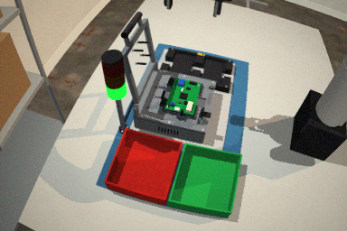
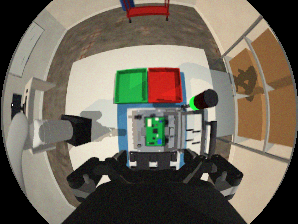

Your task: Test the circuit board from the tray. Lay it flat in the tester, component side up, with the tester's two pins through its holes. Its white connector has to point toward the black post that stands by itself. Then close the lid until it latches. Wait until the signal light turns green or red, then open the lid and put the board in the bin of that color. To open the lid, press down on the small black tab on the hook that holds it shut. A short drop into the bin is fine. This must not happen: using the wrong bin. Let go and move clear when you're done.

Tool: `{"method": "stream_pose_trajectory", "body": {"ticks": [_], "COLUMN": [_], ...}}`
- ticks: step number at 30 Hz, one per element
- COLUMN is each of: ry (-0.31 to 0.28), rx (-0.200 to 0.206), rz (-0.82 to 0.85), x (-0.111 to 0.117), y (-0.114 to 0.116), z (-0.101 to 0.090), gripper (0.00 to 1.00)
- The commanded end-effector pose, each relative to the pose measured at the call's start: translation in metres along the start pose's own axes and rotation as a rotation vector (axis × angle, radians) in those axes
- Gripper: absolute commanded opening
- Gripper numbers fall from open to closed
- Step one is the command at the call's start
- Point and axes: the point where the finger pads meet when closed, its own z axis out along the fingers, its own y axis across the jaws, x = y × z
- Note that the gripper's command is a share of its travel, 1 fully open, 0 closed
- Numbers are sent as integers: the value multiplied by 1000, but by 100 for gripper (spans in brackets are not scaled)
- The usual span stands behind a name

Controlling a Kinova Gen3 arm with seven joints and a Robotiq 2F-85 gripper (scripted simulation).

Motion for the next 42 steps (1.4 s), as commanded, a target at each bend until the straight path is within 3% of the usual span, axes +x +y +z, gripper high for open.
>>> {"method": "stream_pose_trajectory", "body": {"ticks": [1, 11, 20, 22, 35, 42], "ry": [3, 3, 3, 3, 3, 3], "rx": [-3, -3, -2, -2, -2, -2], "rz": [8, 3, 3, 3, 3, 3], "x": [1, 3, 3, 3, 2, 2], "y": [-1, -1, -1, -1, -1, -1], "z": [0, 20, 73, 73, 156, 178], "gripper": [100, 100, 100, 100, 100, 100]}}
